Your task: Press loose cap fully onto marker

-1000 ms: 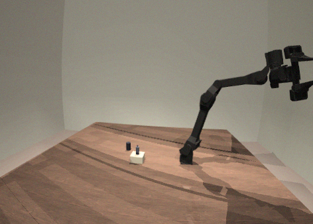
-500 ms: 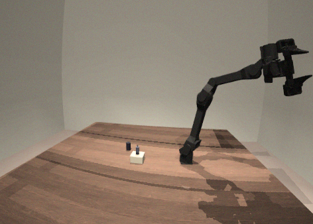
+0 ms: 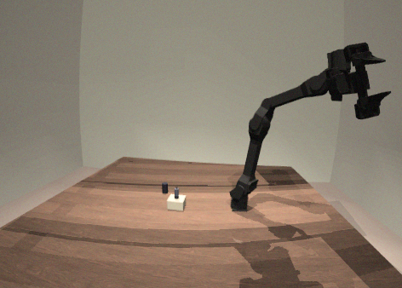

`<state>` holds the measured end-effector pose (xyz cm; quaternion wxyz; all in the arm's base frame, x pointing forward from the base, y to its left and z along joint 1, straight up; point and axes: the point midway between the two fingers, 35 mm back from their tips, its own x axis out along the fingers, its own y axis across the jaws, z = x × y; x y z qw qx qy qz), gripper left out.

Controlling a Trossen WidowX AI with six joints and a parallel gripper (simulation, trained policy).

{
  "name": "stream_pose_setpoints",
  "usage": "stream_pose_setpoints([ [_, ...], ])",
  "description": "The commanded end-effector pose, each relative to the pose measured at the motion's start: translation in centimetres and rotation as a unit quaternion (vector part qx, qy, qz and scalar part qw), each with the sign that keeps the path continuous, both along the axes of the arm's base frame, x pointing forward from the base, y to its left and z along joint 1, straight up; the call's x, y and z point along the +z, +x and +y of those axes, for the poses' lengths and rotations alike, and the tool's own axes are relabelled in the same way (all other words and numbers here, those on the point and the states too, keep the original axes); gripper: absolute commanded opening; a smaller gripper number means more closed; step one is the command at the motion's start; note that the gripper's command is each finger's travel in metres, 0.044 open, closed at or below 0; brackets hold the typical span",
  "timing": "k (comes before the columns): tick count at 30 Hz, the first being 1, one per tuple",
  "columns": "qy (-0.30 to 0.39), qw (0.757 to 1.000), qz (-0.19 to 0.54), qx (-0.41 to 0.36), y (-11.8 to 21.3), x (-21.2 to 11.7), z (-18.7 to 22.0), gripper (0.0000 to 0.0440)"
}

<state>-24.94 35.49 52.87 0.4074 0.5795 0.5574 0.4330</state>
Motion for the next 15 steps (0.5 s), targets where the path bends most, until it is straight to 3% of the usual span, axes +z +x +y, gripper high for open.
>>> stream_pose_setpoints([
  [1, -0.003, 1.000, 0.010, -0.001, 1.0, 0.3, 0.1, 0.0323],
  [15, -0.022, 0.999, 0.028, -0.014, 4.3, 0.5, 0.7, 0.0325],
])
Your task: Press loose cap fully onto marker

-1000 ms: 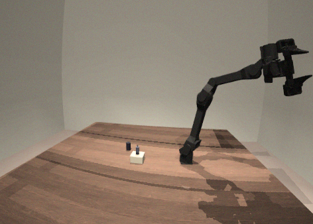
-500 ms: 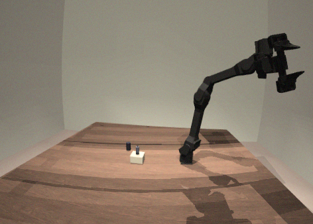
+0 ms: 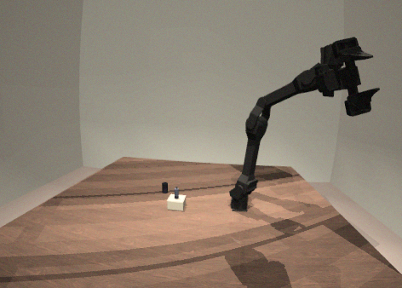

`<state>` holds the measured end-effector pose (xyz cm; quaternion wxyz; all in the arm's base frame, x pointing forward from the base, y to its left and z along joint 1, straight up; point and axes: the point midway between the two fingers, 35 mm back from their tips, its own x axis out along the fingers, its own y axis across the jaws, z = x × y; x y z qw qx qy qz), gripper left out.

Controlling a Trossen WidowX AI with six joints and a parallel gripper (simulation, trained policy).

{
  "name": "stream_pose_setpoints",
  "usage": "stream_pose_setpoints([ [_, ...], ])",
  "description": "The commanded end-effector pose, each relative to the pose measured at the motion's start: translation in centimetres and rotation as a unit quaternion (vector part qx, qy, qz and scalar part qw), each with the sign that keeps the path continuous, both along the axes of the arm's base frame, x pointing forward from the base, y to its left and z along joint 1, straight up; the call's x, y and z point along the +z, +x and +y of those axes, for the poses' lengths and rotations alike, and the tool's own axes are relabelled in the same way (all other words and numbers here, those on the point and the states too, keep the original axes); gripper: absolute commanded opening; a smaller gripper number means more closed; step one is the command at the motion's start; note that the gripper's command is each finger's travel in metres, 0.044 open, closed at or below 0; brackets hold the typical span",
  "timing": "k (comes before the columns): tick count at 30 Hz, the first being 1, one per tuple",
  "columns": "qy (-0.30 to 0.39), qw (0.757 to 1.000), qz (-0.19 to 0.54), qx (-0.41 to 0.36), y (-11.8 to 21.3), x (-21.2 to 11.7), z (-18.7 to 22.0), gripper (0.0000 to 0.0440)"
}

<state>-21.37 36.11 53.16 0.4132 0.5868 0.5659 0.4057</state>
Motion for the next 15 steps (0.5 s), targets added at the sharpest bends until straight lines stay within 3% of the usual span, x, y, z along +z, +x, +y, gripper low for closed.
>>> stream_pose_setpoints([
  [1, -0.004, 1.000, 0.010, -0.002, 1.0, 0.2, 0.1, 0.0325],
  [15, -0.023, 0.999, 0.029, -0.018, 4.3, 0.1, 0.6, 0.0327],
])
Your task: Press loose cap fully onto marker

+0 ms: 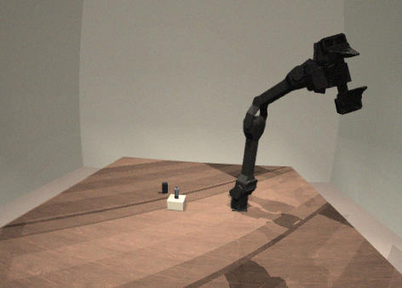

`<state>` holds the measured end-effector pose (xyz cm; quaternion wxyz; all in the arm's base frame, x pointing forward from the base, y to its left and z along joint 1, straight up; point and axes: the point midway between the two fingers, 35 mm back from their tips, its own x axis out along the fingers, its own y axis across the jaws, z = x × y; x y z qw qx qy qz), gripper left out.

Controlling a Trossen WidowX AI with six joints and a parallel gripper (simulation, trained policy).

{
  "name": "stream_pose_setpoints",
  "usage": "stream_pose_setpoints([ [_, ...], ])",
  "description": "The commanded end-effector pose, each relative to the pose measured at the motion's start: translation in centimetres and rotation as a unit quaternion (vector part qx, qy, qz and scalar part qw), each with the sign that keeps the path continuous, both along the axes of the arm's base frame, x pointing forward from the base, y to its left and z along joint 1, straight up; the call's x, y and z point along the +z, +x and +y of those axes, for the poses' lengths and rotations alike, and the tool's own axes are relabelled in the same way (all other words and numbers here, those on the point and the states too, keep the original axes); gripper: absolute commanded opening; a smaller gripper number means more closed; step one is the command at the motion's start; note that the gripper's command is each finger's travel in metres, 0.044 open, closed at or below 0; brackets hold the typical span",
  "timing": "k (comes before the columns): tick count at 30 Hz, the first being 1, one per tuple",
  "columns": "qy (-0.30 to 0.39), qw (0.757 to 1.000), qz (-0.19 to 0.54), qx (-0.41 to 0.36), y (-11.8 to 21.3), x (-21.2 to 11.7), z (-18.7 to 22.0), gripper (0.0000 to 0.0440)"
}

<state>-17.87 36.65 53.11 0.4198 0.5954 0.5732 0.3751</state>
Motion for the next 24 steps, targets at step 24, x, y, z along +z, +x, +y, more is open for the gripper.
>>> stream_pose_setpoints([
  [24, -0.038, 0.998, 0.047, -0.035, 6.2, -0.7, 0.6, 0.0330],
])
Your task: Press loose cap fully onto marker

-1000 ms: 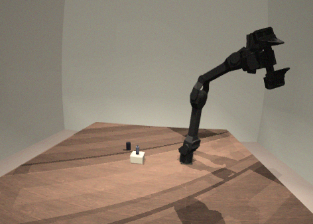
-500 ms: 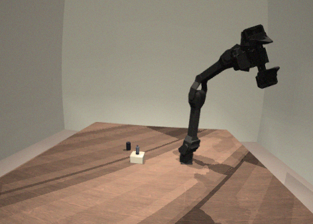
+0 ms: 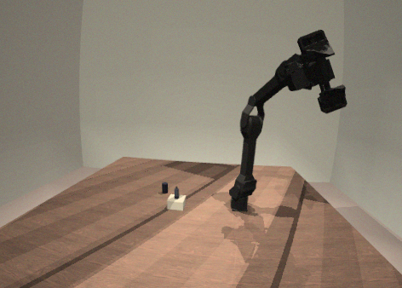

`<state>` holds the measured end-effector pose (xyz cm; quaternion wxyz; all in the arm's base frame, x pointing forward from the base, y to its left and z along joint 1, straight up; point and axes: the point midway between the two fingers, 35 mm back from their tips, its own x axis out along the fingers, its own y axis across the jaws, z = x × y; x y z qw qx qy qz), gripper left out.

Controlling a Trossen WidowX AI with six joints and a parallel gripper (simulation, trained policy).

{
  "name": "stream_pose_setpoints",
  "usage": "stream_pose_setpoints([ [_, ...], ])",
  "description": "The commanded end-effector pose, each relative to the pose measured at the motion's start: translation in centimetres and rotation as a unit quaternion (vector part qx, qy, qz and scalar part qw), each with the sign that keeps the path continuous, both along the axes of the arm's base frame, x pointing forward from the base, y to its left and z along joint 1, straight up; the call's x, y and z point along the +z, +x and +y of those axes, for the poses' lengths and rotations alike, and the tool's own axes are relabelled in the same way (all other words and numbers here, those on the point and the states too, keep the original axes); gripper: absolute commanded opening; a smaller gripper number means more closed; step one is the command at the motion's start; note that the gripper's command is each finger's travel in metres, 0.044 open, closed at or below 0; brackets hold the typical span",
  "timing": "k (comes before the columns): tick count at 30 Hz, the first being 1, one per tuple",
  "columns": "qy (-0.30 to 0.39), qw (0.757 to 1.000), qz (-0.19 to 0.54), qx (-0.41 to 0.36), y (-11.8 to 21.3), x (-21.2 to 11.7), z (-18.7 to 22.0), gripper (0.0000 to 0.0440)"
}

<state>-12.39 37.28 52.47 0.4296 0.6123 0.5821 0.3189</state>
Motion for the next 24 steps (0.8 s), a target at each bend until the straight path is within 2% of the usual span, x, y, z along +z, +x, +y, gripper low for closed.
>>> stream_pose_setpoints([
  [1, -0.005, 1.000, 0.010, -0.005, 0.9, -0.1, 0.0, 0.0330],
  [24, -0.039, 0.997, 0.055, -0.044, 6.0, -1.2, 0.3, 0.0333],
])
